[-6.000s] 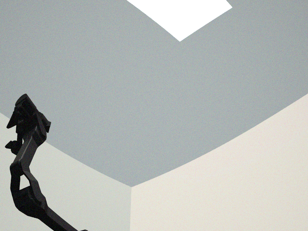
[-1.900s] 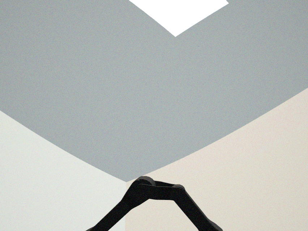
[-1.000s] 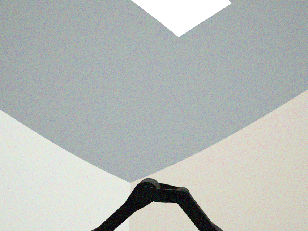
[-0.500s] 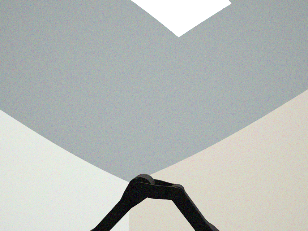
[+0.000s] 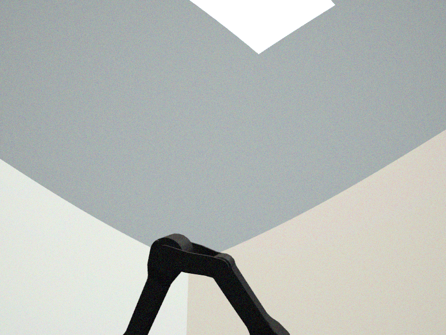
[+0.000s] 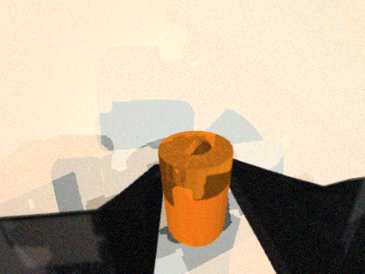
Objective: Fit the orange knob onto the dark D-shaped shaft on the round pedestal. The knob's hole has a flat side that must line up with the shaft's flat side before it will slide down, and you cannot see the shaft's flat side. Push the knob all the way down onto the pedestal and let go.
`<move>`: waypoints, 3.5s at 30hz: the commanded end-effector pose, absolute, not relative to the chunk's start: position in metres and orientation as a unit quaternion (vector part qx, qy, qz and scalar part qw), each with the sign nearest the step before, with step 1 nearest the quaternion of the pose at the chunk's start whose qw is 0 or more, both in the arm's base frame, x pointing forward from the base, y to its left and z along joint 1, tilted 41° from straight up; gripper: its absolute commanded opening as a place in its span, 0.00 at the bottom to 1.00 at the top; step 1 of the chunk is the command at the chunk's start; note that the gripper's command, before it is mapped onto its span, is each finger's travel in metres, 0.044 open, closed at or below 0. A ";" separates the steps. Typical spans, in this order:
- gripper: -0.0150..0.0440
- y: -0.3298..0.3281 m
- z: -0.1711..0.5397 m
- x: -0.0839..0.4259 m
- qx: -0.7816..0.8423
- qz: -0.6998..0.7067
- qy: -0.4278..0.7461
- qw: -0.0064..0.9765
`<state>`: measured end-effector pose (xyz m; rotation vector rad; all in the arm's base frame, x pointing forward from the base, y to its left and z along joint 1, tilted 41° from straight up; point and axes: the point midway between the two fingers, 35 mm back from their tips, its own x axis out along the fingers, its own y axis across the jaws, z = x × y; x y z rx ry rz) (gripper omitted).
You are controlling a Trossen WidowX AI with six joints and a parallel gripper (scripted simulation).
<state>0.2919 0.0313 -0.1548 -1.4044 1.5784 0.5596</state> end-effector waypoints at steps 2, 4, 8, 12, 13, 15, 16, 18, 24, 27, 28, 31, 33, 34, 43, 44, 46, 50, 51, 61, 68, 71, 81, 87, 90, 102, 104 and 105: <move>0.56 0.028 -0.150 0.289 -0.561 0.256 0.619 0.487; 0.56 0.027 -0.148 0.288 -0.556 0.266 0.610 0.498; 0.56 0.025 -0.145 0.287 -0.547 0.285 0.593 0.518; 0.56 0.022 -0.141 0.285 -0.536 0.304 0.575 0.538; 0.56 0.021 -0.140 0.285 -0.534 0.308 0.570 0.543; 0.56 0.020 -0.139 0.284 -0.528 0.318 0.561 0.553; 0.56 0.019 -0.138 0.284 -0.526 0.322 0.556 0.557; 0.56 0.017 -0.137 0.283 -0.520 0.331 0.547 0.567; 0.56 0.012 -0.133 0.280 -0.502 0.358 0.517 0.593; 0.56 0.009 -0.131 0.279 -0.493 0.371 0.502 0.606; 0.56 0.009 -0.130 0.279 -0.490 0.375 0.497 0.610; 0.56 0.006 -0.129 0.277 -0.480 0.387 0.482 0.622; 0.56 0.004 -0.128 0.276 -0.474 0.395 0.472 0.630; 0.56 0.003 -0.127 0.276 -0.470 0.399 0.466 0.634; 0.56 -0.006 -0.124 0.272 -0.439 0.434 0.418 0.666; 0.56 -0.007 -0.124 0.272 -0.435 0.438 0.413 0.670; 0.56 -0.009 -0.123 0.271 -0.428 0.445 0.402 0.676; 0.56 -0.013 -0.122 0.270 -0.412 0.460 0.378 0.690; 0.56 -0.013 -0.122 0.270 -0.414 0.458 0.381 0.688; 0.69 -0.011 -0.122 0.271 -0.422 0.451 0.393 0.681; 0.69 -0.011 -0.122 0.271 -0.422 0.451 0.393 0.681; 0.69 -0.011 -0.122 0.271 -0.422 0.451 0.393 0.681; 0.69 -0.011 -0.122 0.271 -0.422 0.451 0.393 0.681; 0.92 -0.011 -0.122 0.271 -0.422 0.451 0.393 0.681; 1.00 -0.011 -0.122 0.271 -0.422 0.451 0.393 0.681; 1.00 0.016 -0.091 0.275 -0.423 0.451 0.393 0.681; 1.00 0.031 -0.073 0.273 -0.423 0.451 0.393 0.681; 1.00 0.037 -0.066 0.272 -0.422 0.450 0.392 0.682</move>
